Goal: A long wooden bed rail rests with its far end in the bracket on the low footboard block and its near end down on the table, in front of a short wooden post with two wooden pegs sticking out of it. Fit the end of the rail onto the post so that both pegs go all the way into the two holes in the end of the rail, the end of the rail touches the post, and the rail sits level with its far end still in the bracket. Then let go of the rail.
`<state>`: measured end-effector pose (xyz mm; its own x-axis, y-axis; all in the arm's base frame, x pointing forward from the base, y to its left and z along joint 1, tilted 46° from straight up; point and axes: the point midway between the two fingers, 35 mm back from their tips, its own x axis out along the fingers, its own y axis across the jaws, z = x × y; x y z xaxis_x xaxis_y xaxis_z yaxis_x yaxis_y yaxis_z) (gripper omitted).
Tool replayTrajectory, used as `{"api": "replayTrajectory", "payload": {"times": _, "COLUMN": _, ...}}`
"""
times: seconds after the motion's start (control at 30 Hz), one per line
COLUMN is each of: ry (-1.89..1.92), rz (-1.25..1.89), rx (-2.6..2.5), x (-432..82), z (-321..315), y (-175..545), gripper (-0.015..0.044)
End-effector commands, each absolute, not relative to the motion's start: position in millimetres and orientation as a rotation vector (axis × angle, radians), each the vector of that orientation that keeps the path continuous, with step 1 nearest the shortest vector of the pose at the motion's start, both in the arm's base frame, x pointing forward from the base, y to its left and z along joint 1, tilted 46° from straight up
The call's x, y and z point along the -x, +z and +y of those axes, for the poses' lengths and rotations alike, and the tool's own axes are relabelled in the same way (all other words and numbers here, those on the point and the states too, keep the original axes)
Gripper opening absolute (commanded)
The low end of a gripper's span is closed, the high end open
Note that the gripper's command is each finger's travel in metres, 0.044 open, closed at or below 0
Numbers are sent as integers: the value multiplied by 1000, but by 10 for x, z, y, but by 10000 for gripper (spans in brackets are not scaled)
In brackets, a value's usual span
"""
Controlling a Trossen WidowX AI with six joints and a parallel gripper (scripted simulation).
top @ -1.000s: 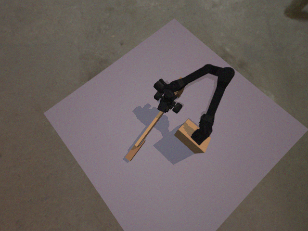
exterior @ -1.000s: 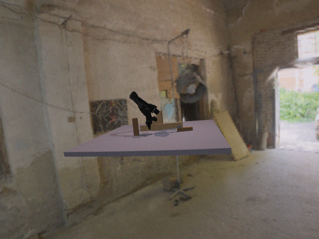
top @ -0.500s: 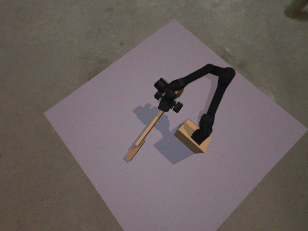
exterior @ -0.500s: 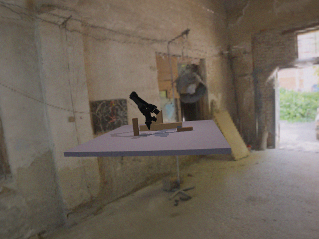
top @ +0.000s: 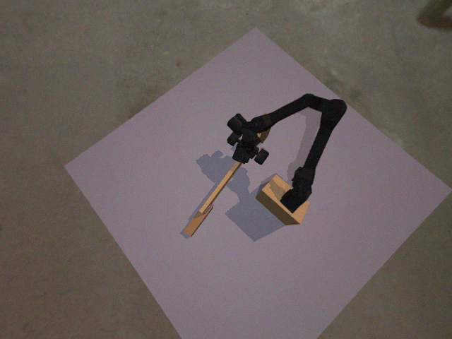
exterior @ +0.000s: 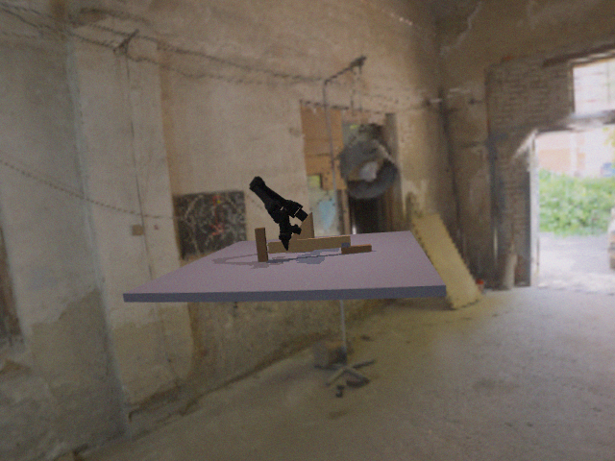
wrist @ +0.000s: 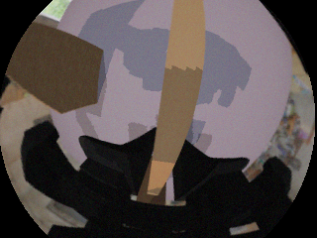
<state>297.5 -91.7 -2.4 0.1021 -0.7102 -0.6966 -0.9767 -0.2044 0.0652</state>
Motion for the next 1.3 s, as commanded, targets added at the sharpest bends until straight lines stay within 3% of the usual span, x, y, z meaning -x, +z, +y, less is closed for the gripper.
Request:
{"api": "replayTrajectory", "payload": {"times": 0.0, "ry": 863, "rz": 1643, "rx": 1978, "x": -2986, "z": -927, "y": -5, "gripper": 0}}
{"api": "replayTrajectory", "payload": {"times": 1.27, "ry": 863, "rz": 1643, "rx": 1978, "x": -3008, "z": -1004, "y": 86, "gripper": 0}}
